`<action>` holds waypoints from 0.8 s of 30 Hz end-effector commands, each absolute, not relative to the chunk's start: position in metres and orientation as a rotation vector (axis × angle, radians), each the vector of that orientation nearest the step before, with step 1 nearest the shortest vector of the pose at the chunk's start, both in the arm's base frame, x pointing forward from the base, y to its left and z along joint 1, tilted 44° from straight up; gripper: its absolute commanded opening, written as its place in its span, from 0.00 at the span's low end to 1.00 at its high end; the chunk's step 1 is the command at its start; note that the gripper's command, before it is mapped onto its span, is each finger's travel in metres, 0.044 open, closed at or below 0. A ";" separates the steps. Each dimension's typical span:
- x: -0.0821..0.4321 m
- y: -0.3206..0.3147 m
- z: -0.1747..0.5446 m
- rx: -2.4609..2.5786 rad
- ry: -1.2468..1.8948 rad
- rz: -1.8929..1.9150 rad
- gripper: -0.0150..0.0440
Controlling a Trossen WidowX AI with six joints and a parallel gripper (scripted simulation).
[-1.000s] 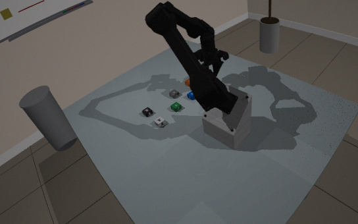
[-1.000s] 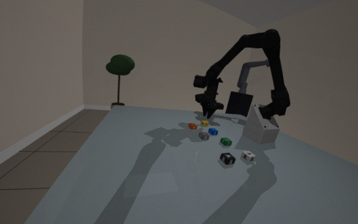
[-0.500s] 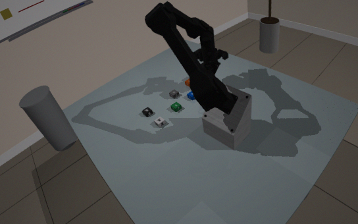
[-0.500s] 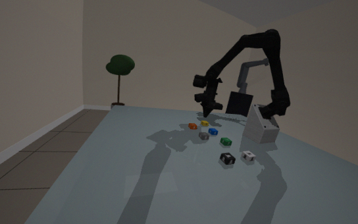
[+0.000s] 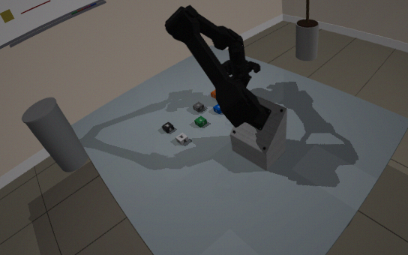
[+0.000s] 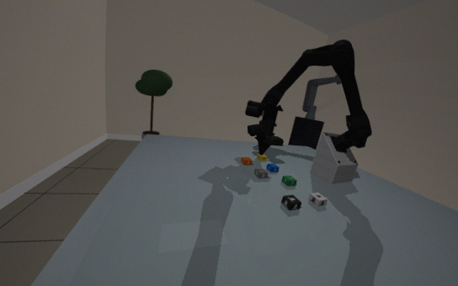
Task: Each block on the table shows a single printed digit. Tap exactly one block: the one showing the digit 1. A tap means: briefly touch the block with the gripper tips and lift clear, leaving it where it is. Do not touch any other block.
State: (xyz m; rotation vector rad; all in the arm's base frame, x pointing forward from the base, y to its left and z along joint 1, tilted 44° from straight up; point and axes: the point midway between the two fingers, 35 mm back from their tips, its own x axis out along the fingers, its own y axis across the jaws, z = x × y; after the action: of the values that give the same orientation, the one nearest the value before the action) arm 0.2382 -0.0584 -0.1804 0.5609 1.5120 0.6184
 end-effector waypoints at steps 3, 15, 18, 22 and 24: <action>0.235 -0.053 -0.183 0.574 1.518 0.622 0.29; 0.250 -0.068 -0.142 0.564 1.524 0.607 0.42; 0.276 -0.050 -0.100 0.551 1.529 0.584 0.56; 0.298 -0.015 -0.043 0.541 1.527 0.566 0.73; 0.303 0.006 -0.014 0.540 1.524 0.563 0.82</action>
State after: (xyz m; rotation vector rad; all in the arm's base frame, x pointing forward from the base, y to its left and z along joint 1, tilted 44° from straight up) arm 0.3010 -0.0205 -0.0467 0.5307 1.5151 0.5623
